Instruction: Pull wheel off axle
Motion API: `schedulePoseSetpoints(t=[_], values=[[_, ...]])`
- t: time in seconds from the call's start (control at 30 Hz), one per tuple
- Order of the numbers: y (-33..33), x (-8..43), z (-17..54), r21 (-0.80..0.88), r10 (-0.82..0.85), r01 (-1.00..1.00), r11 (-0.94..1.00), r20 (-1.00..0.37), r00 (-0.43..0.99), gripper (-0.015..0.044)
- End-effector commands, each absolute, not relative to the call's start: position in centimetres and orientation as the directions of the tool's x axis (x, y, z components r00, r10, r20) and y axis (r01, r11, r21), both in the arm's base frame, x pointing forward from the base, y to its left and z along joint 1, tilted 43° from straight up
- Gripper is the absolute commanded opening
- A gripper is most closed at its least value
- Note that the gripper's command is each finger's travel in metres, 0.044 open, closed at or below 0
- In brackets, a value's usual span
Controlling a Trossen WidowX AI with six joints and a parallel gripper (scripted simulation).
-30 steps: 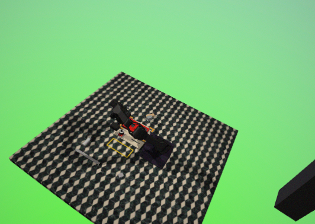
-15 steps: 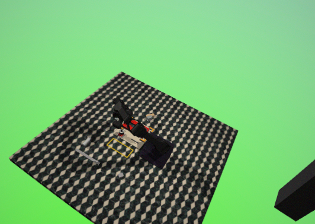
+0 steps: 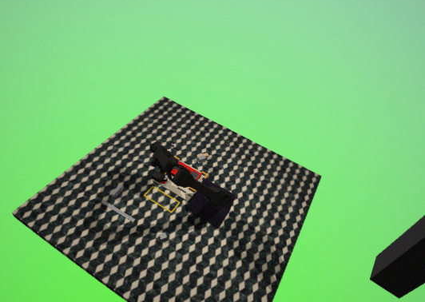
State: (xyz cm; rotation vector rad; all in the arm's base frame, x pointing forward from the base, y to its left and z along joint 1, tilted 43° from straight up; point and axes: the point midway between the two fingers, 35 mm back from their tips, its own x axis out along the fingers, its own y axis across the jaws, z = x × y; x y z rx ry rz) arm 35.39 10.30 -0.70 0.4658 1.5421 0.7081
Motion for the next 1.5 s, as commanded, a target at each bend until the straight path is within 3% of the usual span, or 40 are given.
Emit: schedulePoseSetpoints(t=[0.0,0.27,0.47,1.47], values=[[10.29,35.37,-0.65,0.679,0.671,-0.121,0.724,-0.734,-0.106,0.0195],[10.29,35.37,-0.65,0.679,0.671,-0.121,0.724,-0.734,-0.106,0.0142],[10.21,35.39,-0.57,0.679,0.671,-0.12,0.724,-0.734,-0.106,0.0],[9.53,35.53,0.12,0.68,0.672,-0.119,0.724,-0.734,-0.104,0.0]])
